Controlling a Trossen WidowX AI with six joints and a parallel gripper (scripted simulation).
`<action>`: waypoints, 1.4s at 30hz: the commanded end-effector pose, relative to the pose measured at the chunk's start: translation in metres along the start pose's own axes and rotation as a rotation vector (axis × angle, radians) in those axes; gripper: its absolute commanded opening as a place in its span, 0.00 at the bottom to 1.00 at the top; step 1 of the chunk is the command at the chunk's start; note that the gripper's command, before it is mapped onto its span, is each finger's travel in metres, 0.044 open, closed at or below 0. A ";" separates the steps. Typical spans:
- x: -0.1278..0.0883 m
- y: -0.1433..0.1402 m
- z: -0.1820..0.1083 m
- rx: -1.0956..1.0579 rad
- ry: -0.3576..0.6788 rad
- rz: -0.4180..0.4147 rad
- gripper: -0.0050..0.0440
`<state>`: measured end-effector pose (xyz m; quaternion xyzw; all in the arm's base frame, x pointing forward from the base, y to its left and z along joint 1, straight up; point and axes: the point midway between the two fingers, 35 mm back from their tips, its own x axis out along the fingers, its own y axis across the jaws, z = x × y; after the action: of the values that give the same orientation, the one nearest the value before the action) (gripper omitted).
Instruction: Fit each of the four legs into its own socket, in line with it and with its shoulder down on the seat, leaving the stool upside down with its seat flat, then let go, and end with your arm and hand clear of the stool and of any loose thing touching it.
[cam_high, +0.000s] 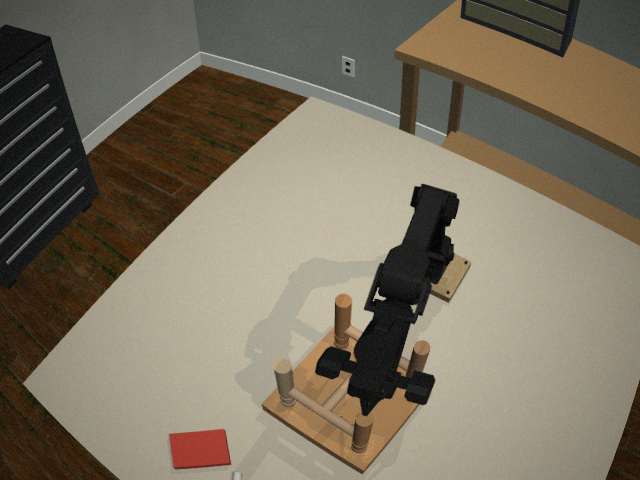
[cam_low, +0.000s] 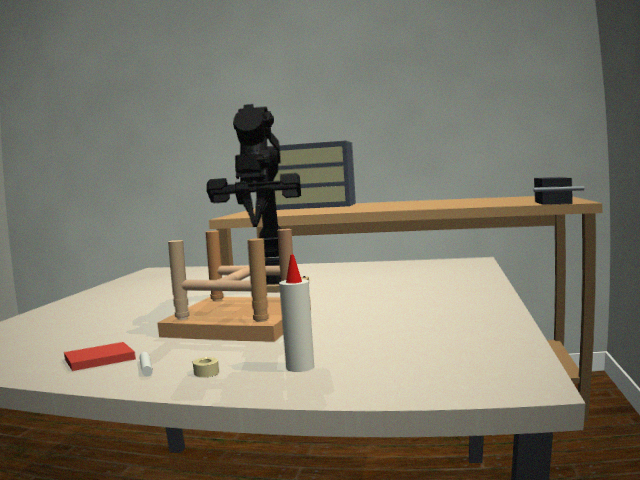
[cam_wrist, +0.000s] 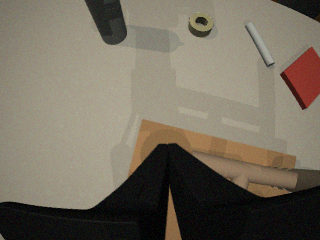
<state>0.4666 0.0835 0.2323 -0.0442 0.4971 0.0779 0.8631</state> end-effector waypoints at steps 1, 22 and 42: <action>0.007 -0.001 -0.009 0.003 0.001 -0.004 0.10; 0.023 -0.001 -0.016 0.003 0.001 -0.004 0.10; 0.027 -0.001 -0.018 0.003 0.001 -0.004 0.10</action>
<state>0.4663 0.0833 0.2076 -0.0436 0.4897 0.0781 0.8673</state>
